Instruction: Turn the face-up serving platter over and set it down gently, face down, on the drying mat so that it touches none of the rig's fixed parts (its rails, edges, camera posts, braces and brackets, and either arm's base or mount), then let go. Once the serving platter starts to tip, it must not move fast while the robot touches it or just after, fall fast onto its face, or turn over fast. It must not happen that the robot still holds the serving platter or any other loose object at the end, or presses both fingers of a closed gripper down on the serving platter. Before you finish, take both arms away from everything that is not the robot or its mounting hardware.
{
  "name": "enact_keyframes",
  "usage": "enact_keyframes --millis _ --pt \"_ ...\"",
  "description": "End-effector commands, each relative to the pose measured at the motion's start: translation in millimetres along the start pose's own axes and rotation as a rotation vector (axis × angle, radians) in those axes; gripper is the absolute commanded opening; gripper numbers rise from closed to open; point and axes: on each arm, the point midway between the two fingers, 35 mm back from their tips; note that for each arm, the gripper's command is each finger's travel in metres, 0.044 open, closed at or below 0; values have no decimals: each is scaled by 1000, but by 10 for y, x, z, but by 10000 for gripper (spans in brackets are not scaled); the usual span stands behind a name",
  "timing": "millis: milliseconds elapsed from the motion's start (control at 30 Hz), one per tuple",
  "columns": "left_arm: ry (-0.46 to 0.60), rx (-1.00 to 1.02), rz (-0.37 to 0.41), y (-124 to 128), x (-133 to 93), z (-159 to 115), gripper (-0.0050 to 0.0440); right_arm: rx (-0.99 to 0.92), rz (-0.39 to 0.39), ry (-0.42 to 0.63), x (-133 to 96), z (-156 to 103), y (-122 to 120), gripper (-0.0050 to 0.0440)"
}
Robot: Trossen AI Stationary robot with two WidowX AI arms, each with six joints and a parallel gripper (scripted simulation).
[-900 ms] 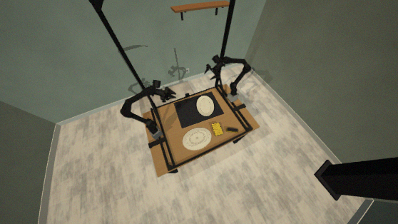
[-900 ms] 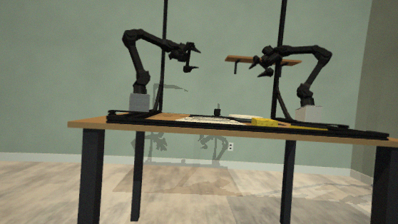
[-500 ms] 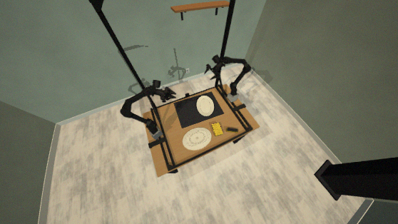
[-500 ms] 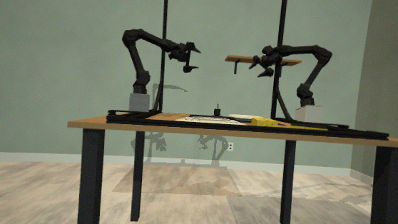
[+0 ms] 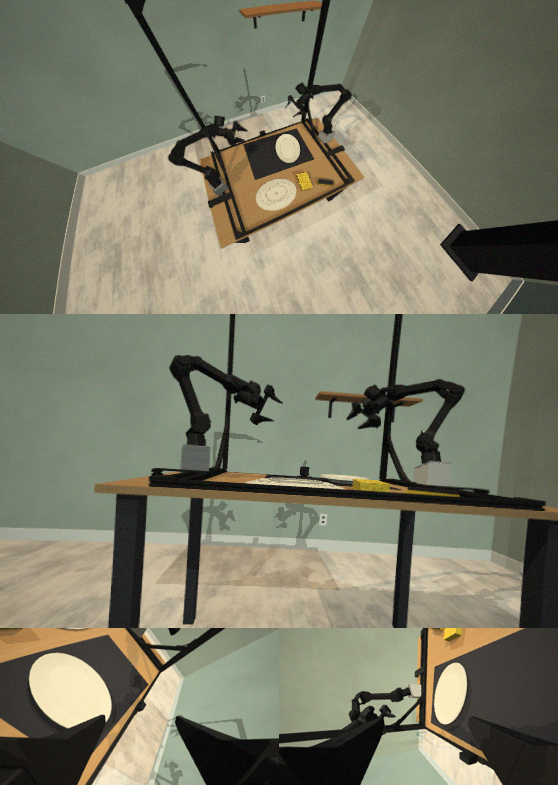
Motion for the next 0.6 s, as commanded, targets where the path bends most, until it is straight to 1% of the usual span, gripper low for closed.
enact_keyframes --millis 0,133,200,267,300,433,567 --pt "17 108 15 141 220 -100 440 -234 -47 99 10 -95 -286 440" --pt "29 219 19 280 382 -189 440 -483 -72 202 -12 -197 -547 440" --pt "29 219 19 280 382 -189 440 -483 -72 202 -12 -197 -547 440" --pt "37 293 22 382 482 -250 440 -672 -75 278 -38 -256 -725 440" --pt "41 332 23 437 531 -282 440 -737 -76 317 -54 -284 -817 440" --pt "54 446 25 605 663 -377 440 -986 -57 439 -116 -353 -1087 440" --pt "68 558 26 783 776 -472 440 -1230 -11 565 -194 -402 -1354 440"
Point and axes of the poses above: on each arm, the point midway between the two fingers, 35 mm back from their tips, its own x axis out along the fingers, its own y axis across the jaws, z = x × y, and after that the axes turned 5 degrees about x, right-handed
